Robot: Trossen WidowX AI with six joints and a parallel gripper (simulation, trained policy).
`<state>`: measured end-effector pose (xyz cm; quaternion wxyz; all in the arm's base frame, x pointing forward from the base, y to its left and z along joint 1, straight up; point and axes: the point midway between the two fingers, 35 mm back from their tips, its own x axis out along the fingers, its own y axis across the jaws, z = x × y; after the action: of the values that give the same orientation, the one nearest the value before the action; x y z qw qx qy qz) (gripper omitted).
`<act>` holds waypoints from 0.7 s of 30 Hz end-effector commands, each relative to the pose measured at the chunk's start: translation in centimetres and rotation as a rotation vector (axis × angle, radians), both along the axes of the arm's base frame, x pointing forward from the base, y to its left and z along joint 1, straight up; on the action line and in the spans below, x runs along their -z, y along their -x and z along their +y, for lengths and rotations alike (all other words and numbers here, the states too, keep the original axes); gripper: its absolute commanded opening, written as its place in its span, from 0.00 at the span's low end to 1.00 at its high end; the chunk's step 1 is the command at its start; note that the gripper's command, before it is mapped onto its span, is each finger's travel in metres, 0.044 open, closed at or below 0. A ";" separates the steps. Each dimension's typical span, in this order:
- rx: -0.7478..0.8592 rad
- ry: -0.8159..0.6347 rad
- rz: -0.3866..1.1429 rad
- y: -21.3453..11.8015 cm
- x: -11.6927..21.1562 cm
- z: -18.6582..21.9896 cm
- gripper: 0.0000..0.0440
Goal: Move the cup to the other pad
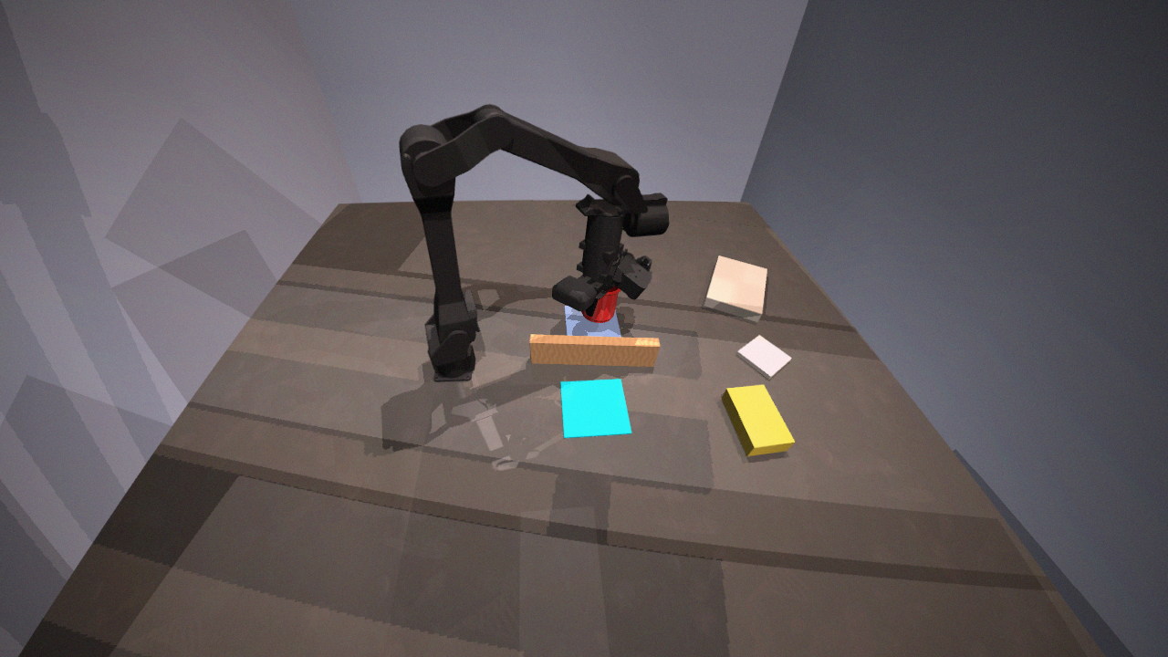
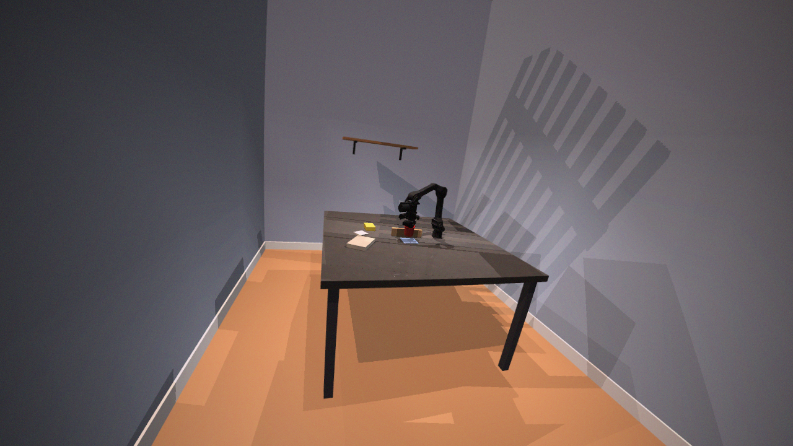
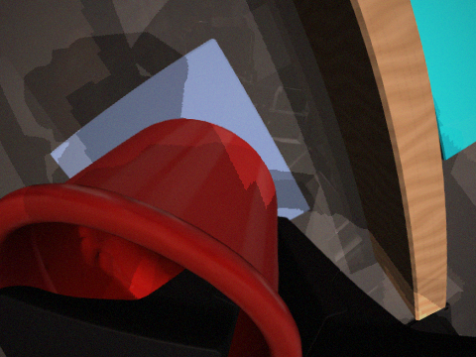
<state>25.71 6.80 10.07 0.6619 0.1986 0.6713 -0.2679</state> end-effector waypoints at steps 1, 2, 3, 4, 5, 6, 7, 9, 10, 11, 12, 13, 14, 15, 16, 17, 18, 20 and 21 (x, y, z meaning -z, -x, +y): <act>0.046 -0.017 -0.026 -0.1 -1.5 -0.4 0.01; 0.054 -0.019 -0.032 -0.2 -1.9 -0.5 0.01; 0.063 -0.022 -0.038 -0.3 -2.2 -0.6 0.01; 0.072 -0.024 -0.044 -0.4 -2.5 -0.8 0.01; 0.081 -0.025 -0.051 -0.4 -2.8 -0.9 0.00; 0.090 -0.027 -0.057 -0.5 -3.1 -1.1 0.00; 0.098 -0.029 -0.064 -0.6 -3.4 -1.2 0.00; 0.116 -0.032 -0.077 -0.8 -4.0 -1.5 0.00; 0.125 -0.034 -0.085 -0.9 -4.3 -1.7 0.00; 0.133 -0.036 -0.092 -1.0 -4.5 -1.9 0.00; 0.142 -0.037 -0.099 -1.1 -4.8 -2.1 0.00; 0.151 -0.039 -0.107 -1.2 -5.0 -2.3 0.00; 0.160 -0.040 -0.114 -1.3 -5.3 -2.5 0.00; 0.168 -0.041 -0.122 -1.4 -5.5 -2.7 0.00; 0.177 -0.042 -0.130 -1.5 -5.7 -2.9 0.00; 0.185 -0.042 -0.138 -1.6 -5.9 -3.2 0.00; 0.194 -0.043 -0.146 -1.8 -6.1 -3.4 0.00; 0.211 -0.043 -0.162 -2.0 -6.4 -4.0 0.00; 0.219 -0.043 -0.169 -2.1 -6.6 -4.3 0.00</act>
<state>27.48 3.47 15.89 0.6757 0.2908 0.6078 -0.2991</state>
